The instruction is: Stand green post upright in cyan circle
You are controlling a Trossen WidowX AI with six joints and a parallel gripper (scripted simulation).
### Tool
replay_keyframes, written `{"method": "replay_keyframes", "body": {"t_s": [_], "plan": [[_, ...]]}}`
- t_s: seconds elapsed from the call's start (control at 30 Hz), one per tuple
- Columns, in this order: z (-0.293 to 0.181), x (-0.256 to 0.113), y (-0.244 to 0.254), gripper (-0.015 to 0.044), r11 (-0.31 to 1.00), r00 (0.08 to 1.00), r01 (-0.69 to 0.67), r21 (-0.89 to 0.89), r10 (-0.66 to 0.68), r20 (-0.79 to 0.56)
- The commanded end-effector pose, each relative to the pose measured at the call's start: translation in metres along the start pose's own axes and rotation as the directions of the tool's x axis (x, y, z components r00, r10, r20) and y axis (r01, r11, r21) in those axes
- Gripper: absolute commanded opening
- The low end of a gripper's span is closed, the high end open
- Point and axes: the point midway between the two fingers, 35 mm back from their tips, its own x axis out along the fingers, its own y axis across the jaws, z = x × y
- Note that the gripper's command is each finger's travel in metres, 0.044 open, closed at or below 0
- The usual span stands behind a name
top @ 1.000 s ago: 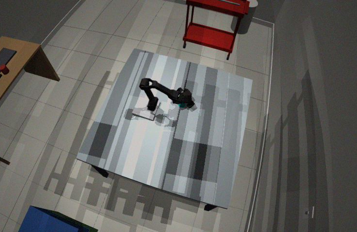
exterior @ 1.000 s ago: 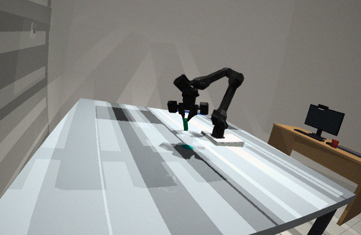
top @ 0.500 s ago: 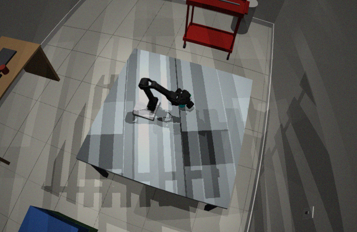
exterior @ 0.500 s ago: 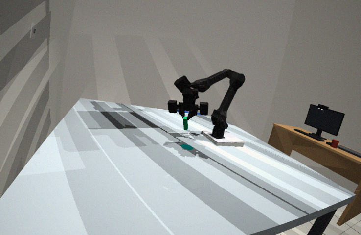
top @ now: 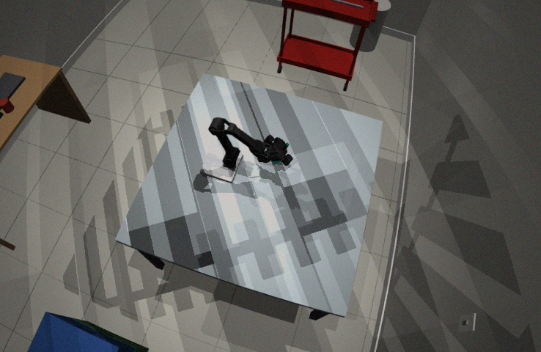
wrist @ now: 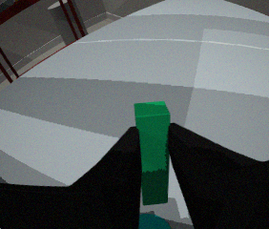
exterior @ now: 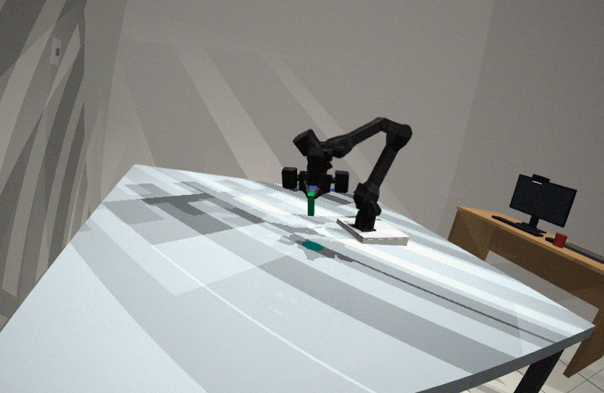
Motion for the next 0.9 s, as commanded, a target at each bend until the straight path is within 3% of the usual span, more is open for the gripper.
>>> {"method": "replay_keyframes", "body": {"t_s": [0.0,0.87], "plan": [[-0.003,-0.002,0.002,0.0023,1.0,1.0,-0.008,0.002,0.008,0.022],[-0.006,-0.017,0.01,0.0023,0.998,0.986,-0.024,-0.063,0.034,0.161]]}}
